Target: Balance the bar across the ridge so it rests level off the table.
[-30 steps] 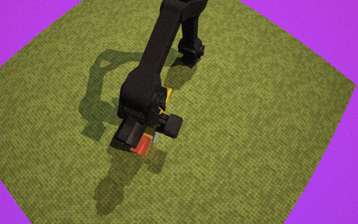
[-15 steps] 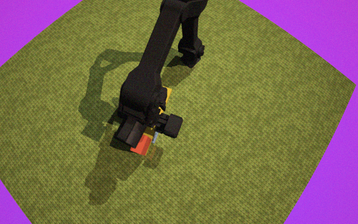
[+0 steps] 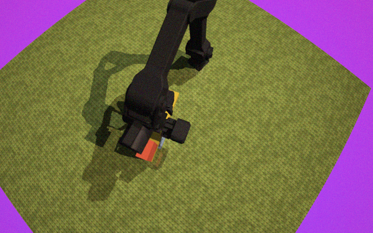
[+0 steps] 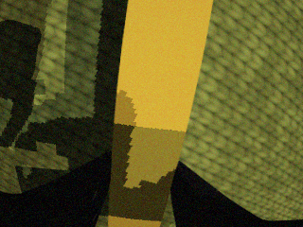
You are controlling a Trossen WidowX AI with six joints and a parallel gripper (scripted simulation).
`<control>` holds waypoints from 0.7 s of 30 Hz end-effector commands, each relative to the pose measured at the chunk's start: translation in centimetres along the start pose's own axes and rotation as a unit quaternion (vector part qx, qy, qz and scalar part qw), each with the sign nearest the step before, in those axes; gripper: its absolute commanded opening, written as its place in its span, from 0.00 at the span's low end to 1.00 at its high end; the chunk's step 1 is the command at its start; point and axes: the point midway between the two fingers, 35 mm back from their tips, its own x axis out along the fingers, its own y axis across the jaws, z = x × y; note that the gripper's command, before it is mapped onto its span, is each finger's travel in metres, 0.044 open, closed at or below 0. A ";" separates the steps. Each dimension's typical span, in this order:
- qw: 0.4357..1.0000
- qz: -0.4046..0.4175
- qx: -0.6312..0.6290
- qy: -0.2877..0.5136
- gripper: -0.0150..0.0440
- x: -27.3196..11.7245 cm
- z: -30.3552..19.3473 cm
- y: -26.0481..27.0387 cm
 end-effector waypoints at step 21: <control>1.000 -0.001 -0.002 0.001 0.25 0.3 0.0 0.0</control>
